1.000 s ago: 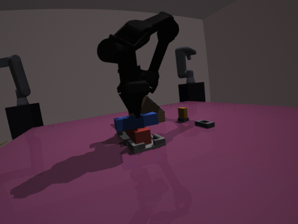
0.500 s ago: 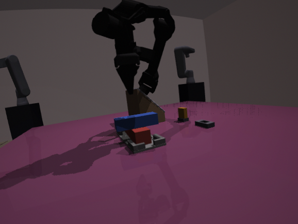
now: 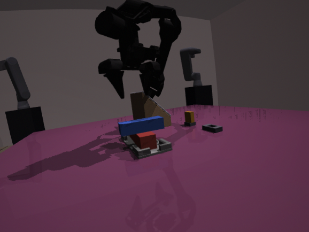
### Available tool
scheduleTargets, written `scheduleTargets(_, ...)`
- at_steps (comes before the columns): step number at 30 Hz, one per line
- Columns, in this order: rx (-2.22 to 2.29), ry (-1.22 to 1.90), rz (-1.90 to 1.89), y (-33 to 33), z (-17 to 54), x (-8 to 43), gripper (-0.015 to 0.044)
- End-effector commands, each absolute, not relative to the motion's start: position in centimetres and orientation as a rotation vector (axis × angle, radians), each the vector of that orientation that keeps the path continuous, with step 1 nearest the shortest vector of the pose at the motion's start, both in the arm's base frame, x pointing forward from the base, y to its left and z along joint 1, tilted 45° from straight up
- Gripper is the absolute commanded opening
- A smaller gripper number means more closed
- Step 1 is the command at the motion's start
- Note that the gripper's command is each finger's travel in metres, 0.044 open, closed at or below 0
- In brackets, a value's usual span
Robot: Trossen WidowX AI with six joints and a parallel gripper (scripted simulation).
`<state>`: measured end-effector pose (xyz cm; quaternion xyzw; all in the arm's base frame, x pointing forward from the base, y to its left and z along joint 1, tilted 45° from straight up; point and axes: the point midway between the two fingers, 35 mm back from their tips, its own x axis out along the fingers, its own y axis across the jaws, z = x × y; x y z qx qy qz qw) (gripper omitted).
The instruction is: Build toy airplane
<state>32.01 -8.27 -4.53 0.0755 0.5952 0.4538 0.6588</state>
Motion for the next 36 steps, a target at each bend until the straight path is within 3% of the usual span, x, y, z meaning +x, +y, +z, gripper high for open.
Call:
scheduleTargets(1,0.401,1.509,0.814,-8.3,-4.5,32.0,0.044)
scheduleTargets(11,0.401,1.509,0.814,-8.2,-4.3,32.0,0.044)
scheduleTargets(17,0.401,1.515,0.8,-3.8,1.9,30.7,0.044)
scheduleTargets(27,0.413,1.52,0.796,4.2,10.4,24.0,0.044)
scheduleTargets(36,0.428,1.524,0.808,8.1,13.2,17.8,0.044)
